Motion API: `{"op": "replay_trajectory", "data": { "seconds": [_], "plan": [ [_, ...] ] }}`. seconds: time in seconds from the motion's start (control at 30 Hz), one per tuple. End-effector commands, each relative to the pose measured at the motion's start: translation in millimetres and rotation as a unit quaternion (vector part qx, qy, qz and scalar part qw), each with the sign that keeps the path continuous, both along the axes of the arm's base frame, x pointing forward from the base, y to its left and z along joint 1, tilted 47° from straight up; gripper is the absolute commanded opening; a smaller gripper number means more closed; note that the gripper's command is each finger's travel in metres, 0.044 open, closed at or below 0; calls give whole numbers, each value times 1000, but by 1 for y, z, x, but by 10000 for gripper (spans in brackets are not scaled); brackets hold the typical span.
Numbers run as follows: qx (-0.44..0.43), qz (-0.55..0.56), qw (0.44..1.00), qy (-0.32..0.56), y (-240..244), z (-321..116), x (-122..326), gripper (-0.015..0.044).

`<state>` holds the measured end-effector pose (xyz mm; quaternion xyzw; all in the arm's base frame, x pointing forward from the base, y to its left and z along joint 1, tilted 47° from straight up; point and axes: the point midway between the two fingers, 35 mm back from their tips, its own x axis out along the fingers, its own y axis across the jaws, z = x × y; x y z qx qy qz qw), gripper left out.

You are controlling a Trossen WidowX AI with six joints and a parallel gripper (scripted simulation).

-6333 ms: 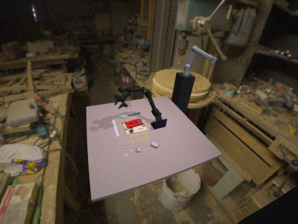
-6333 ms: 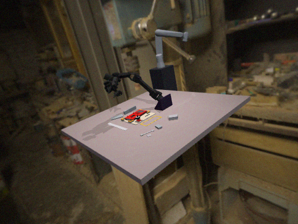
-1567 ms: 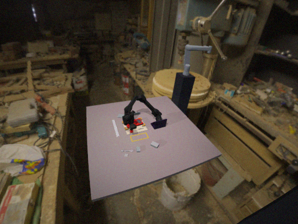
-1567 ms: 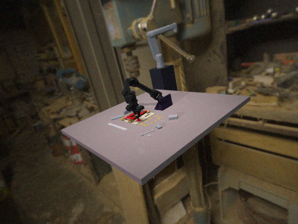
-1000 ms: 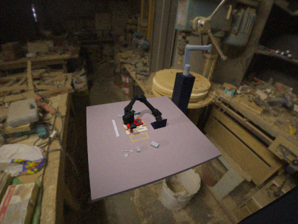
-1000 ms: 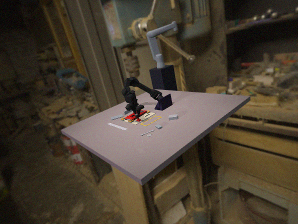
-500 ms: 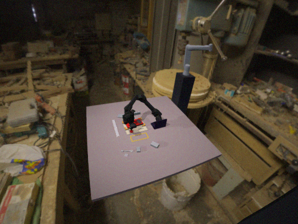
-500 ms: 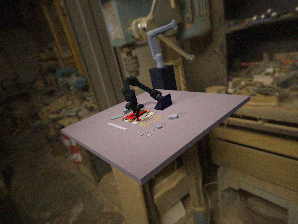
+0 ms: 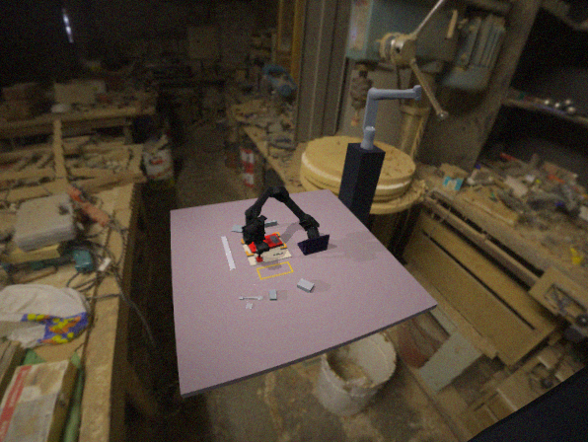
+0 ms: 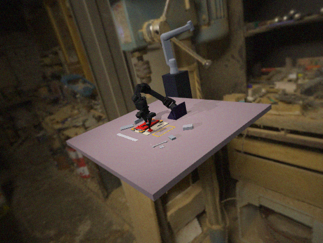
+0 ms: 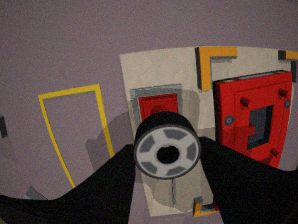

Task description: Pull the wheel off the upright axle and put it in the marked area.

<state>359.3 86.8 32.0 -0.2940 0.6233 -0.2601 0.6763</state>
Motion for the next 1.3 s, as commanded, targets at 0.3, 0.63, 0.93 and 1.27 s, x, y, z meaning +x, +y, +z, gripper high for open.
{"op": "replay_trajectory", "data": {
  "seconds": [0.3, 0.63, 0.93, 1.27],
  "plan": [
    [3, -1, 1000, -2, 19, 19, -2, 0],
    [3, 0, 1000, 0, 34, 6, -12, 0],
    [4, 8, 1000, 5, 60, -18, -33, 0],
    [5, 4, 1000, 2, 84, -42, -57, 0]
  ]
}}
